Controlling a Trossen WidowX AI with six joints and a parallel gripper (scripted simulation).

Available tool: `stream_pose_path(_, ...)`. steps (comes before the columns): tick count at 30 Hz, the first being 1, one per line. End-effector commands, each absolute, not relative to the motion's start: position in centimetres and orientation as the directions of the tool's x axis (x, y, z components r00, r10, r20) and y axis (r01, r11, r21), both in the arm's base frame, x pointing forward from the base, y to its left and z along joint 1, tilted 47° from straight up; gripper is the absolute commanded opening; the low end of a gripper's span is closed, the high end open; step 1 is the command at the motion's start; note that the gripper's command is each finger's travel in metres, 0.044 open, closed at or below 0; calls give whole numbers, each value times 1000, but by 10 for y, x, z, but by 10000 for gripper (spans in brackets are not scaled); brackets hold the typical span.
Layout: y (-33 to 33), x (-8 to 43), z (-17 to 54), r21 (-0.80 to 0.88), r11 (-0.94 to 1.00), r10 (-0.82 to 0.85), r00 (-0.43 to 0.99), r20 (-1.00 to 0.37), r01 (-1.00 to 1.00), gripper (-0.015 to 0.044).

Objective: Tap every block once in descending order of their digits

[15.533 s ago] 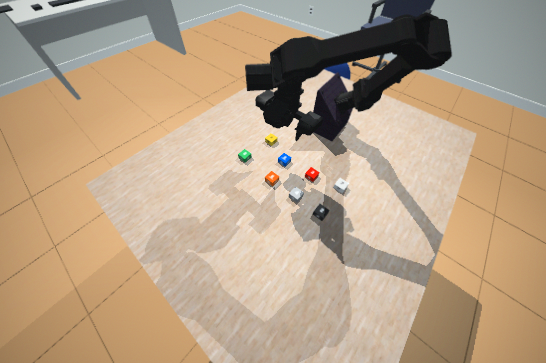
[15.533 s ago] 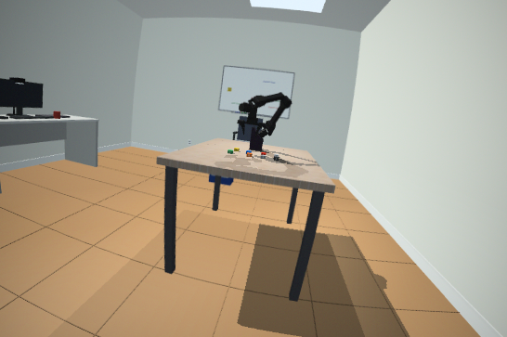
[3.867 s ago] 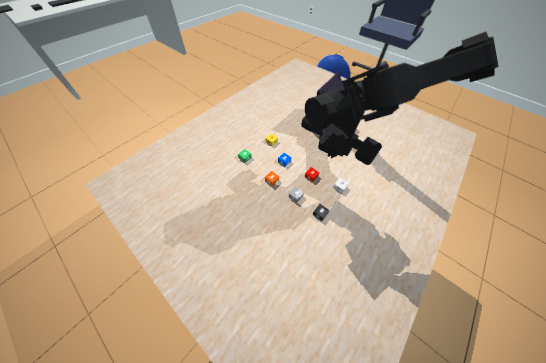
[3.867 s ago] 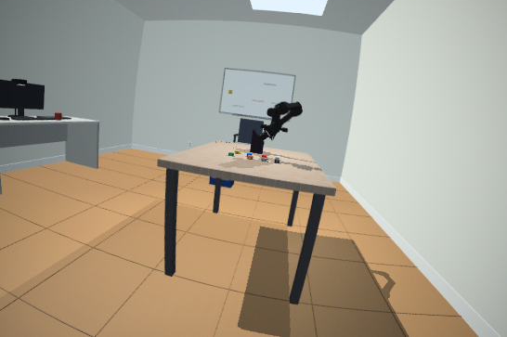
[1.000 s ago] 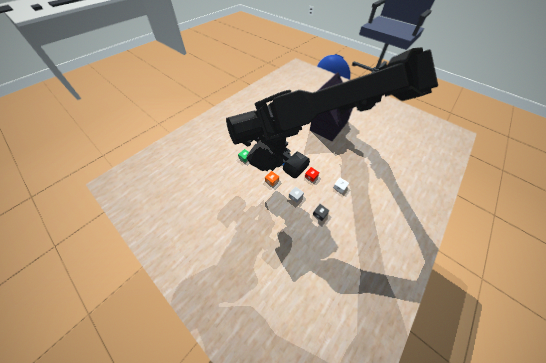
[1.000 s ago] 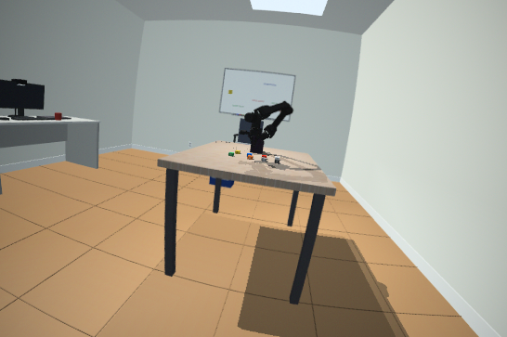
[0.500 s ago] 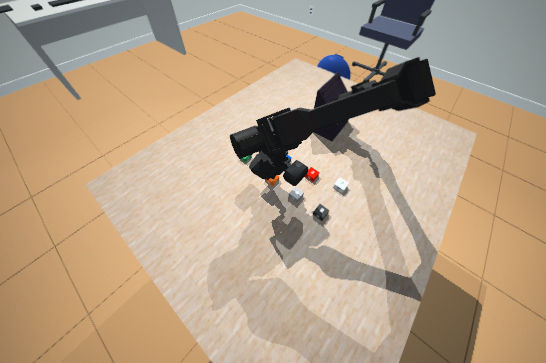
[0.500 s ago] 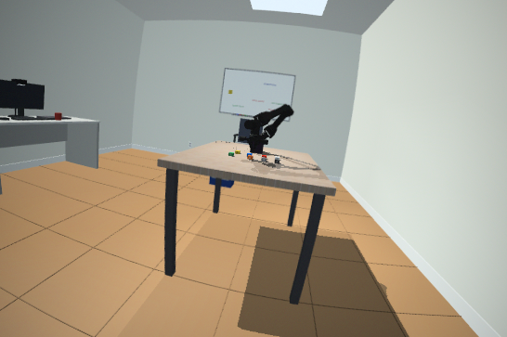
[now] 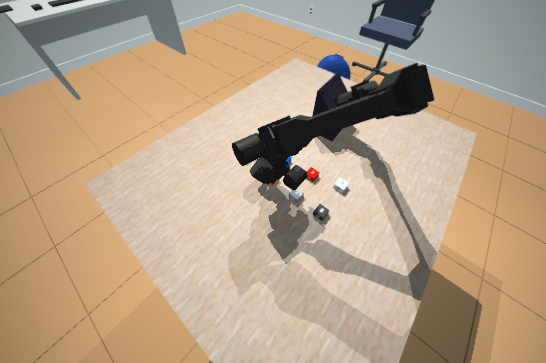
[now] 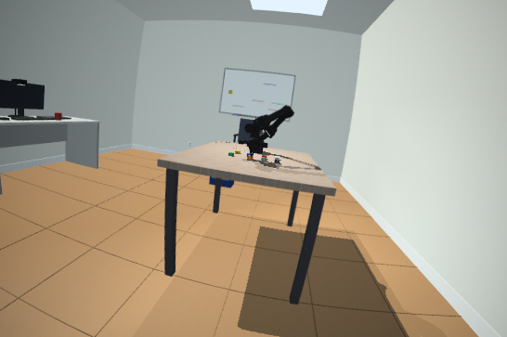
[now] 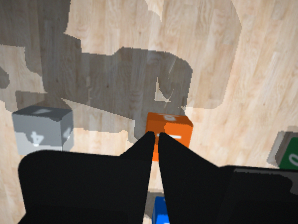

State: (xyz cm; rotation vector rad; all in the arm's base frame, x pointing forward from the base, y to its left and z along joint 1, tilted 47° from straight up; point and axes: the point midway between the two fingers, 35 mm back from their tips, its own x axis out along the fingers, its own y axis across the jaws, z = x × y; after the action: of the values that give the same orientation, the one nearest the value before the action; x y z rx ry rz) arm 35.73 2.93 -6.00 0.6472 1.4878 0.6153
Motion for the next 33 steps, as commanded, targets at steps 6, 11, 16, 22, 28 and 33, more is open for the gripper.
stream_pose_path(6,9,357,-41,724,689,724,-1,-689,26,20)
stream_pose_path(11,-8,359,-26,722,692,722,0,-692,26,20)
stream_pose_path(16,-50,357,15,721,692,722,-1,-692,27,20)
stream_pose_path(22,-21,359,46,721,692,721,-1,-692,28,20)
stream_pose_path(28,9,355,76,724,689,725,-2,-689,27,20)
stream_pose_path(33,10,355,74,724,689,724,-2,-689,28,20)
